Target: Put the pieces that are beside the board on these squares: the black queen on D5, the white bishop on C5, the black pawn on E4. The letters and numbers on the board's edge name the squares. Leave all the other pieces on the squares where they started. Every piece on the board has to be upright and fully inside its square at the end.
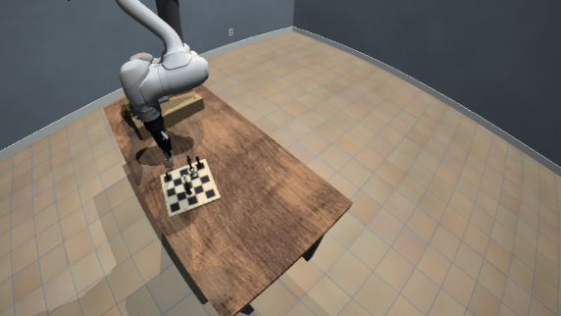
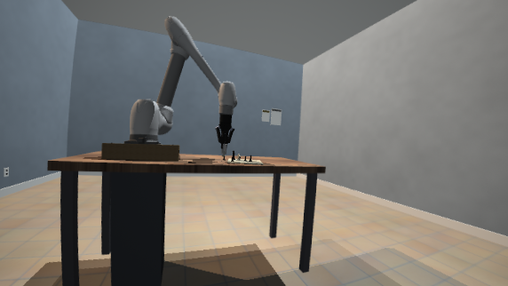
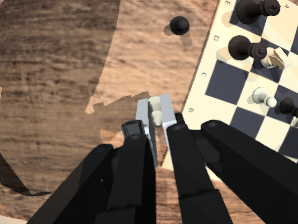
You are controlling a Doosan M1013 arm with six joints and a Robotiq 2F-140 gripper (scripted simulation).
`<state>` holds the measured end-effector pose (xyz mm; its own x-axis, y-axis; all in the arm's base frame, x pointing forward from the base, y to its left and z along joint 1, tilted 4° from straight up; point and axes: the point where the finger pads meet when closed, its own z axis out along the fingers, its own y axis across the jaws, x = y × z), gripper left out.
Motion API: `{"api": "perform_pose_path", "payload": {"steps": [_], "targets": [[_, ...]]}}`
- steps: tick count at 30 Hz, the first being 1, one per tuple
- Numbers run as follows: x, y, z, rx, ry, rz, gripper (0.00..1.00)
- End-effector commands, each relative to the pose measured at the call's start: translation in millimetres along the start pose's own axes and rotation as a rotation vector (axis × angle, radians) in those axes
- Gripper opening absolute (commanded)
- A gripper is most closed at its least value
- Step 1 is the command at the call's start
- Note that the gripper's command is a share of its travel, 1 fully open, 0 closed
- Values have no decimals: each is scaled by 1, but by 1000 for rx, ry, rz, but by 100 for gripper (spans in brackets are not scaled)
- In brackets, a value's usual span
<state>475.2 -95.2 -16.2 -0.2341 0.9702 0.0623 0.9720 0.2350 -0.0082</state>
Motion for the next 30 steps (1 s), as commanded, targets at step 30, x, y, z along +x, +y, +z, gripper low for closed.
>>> {"api": "perform_pose_path", "payload": {"steps": [30], "targets": [[0, 70, -74, -2, 3, 427, 0]]}}
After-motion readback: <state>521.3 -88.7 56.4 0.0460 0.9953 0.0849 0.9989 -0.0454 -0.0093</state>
